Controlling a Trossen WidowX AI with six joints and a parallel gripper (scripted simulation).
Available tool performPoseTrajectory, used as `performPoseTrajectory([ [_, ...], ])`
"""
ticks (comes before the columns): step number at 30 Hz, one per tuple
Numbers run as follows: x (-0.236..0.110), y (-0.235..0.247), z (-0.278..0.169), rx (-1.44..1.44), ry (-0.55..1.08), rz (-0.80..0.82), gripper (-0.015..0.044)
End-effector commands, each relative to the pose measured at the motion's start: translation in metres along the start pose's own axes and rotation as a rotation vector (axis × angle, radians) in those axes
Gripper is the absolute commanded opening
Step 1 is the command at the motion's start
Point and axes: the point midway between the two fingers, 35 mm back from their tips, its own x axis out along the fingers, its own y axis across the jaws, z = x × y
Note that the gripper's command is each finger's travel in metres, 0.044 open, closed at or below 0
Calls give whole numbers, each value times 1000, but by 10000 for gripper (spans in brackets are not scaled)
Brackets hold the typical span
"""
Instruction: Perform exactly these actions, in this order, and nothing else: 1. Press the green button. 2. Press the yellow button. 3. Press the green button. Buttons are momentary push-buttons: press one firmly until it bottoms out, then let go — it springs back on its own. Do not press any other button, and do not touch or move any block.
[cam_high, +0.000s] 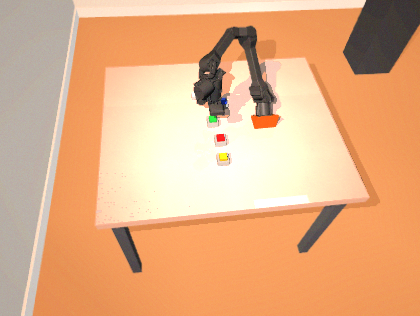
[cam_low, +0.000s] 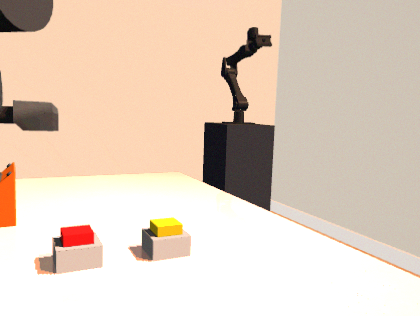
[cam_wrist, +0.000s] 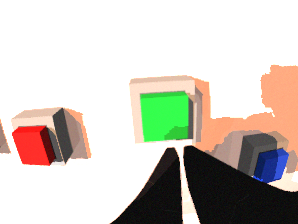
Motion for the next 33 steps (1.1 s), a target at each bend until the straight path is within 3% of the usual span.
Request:
performPoseTrajectory([
  [1,-35,2,1,3,-9,9,20],
  [6,-45,11,2,3,-9,11,20],
  [13,-57,117,9,1,-11,27,20],
  [20,-49,218,-14,5,-10,23,20],
  [24,-46,221,-15,5,-10,23,20],
  [29,6,222,-14,6,-11,22,20],
  [33,14,222,-14,6,-11,22,20],
])
